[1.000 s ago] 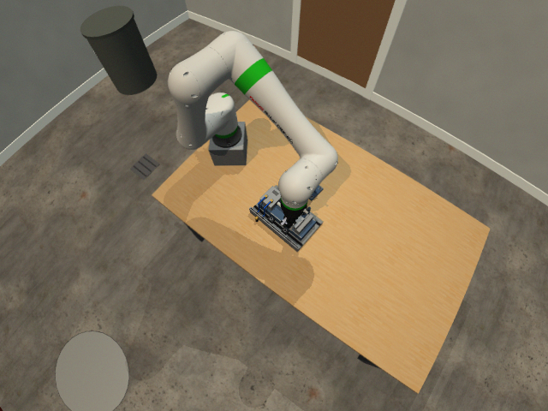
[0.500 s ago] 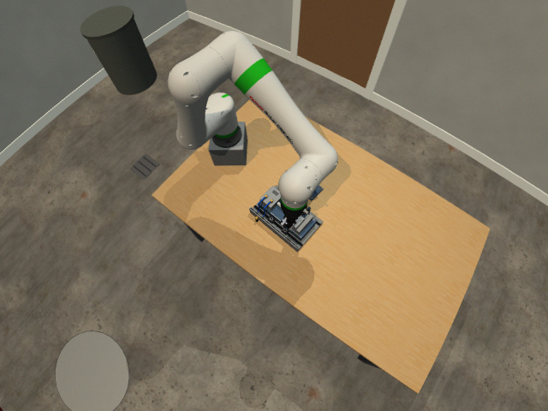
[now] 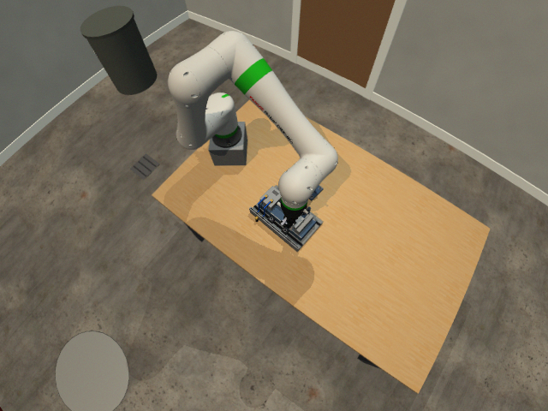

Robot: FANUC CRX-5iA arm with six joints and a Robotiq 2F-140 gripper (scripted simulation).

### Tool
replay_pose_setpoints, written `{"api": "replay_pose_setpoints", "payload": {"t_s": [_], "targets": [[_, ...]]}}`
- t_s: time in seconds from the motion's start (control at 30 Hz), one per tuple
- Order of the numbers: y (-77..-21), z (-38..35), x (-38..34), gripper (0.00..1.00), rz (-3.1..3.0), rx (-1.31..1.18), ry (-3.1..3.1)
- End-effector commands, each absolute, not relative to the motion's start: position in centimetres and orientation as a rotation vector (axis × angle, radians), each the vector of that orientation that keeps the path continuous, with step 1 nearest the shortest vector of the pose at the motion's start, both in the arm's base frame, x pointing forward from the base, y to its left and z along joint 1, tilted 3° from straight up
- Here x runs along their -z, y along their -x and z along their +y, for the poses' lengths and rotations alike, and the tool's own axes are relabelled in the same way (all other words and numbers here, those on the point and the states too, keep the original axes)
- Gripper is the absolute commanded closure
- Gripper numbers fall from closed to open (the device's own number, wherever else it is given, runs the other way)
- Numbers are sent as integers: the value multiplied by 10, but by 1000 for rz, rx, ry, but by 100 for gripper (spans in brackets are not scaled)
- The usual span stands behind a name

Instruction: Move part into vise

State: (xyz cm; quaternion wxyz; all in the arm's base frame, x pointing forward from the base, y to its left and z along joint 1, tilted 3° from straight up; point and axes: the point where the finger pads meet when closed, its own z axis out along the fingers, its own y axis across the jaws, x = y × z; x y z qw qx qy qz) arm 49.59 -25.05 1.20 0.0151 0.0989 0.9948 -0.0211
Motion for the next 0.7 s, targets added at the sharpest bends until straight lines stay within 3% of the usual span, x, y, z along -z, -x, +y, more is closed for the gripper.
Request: {"api": "replay_pose_setpoints", "payload": {"t_s": [0.0, 0.67], "targets": [[-496, -251, -12, 100, 3095, 66, -308], [-496, -251, -8, 100, 3095, 66, -308]]}}
